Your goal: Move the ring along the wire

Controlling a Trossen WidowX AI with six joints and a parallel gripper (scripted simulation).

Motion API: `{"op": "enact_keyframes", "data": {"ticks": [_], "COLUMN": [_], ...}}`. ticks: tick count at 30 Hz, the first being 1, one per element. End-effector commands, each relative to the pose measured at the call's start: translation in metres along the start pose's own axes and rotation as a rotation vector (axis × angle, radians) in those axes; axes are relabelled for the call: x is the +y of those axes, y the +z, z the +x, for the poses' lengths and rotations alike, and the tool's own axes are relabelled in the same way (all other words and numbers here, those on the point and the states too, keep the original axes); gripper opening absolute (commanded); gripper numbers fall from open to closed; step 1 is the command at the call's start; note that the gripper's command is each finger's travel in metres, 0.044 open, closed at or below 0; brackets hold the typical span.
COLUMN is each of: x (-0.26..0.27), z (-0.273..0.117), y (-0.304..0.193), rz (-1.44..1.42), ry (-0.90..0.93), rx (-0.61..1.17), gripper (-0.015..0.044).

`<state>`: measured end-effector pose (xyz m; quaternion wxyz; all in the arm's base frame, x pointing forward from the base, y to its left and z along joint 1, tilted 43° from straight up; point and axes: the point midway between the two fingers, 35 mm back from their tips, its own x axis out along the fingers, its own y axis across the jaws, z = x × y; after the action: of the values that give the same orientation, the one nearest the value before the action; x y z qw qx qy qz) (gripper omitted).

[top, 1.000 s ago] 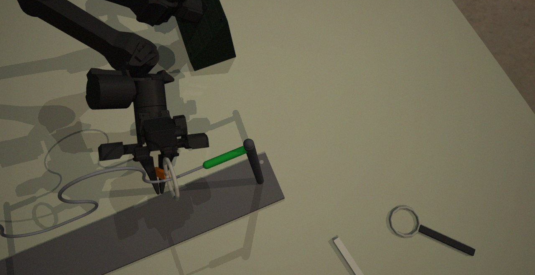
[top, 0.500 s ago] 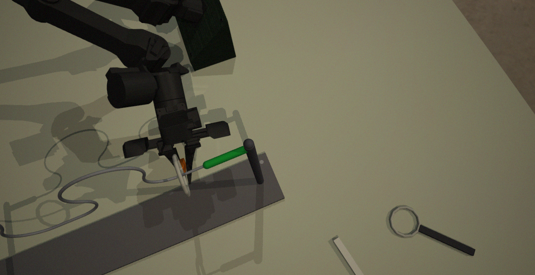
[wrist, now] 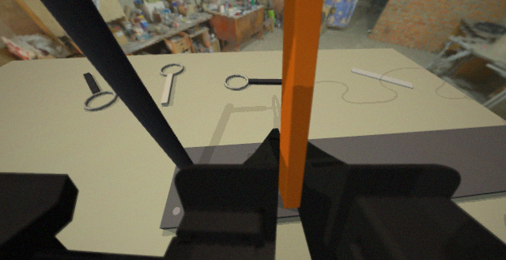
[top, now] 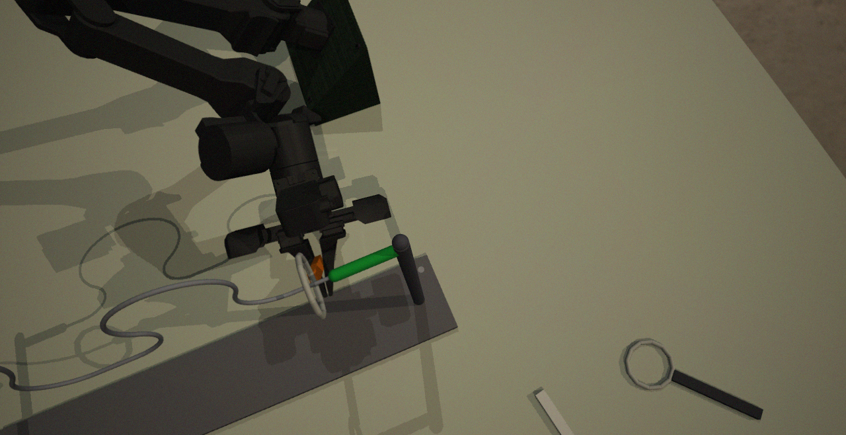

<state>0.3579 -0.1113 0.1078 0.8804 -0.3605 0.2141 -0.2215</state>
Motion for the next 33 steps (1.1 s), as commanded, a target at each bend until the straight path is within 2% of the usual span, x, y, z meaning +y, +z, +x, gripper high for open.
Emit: {"op": "enact_keyframes", "data": {"ticks": [1, 33], "x": [0.006, 0.039], "z": [-0.001, -0.005], "y": [0.000, 0.001], "rz": [0.011, 0.017], "ry": [0.005, 0.008], "rx": [0.000, -0.002], "gripper": [-0.0150, -0.0150]}}
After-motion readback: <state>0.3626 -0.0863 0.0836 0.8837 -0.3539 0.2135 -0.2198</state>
